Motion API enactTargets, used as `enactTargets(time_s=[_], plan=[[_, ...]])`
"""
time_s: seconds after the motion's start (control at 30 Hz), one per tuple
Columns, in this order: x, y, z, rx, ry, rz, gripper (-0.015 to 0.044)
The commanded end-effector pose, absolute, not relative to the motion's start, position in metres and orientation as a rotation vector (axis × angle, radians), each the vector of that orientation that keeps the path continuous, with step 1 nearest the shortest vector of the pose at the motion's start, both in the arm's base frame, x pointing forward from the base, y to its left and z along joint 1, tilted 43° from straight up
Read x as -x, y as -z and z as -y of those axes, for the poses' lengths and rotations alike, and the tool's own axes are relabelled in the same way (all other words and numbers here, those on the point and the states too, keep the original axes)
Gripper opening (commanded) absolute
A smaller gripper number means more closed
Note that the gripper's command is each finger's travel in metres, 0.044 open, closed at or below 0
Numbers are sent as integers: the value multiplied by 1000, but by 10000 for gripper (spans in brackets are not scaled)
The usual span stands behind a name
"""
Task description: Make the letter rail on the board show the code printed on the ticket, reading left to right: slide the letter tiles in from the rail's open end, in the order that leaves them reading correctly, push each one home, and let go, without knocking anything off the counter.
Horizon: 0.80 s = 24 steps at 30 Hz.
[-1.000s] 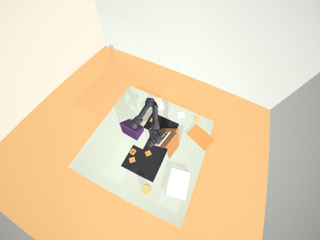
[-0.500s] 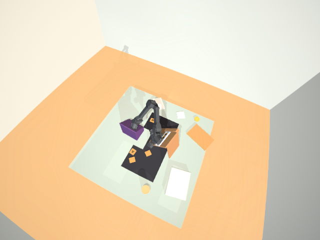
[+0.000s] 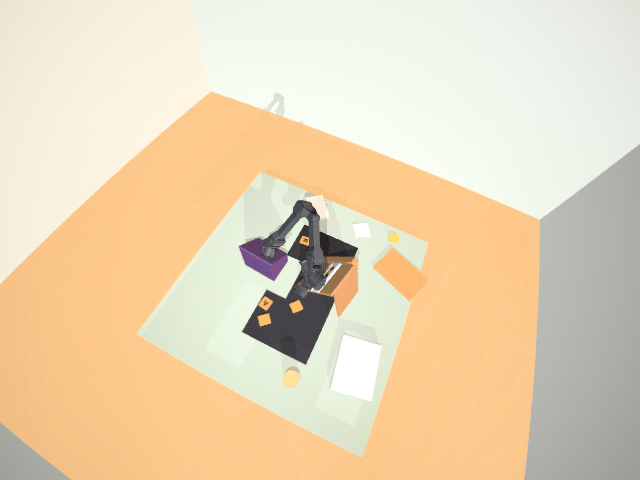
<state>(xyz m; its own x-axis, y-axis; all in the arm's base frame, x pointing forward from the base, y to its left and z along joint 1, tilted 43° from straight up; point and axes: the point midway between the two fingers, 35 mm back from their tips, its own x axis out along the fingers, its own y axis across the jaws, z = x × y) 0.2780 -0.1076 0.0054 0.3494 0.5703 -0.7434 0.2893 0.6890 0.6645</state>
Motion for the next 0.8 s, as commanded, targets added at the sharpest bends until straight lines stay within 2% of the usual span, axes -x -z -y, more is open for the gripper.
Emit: enactTargets(time_s=[0.0, 0.77], plan=[[-282, -6, 109, -843, -212, -1232, 0], [-293, -2, 109, -843, -212, -1231, 0]])
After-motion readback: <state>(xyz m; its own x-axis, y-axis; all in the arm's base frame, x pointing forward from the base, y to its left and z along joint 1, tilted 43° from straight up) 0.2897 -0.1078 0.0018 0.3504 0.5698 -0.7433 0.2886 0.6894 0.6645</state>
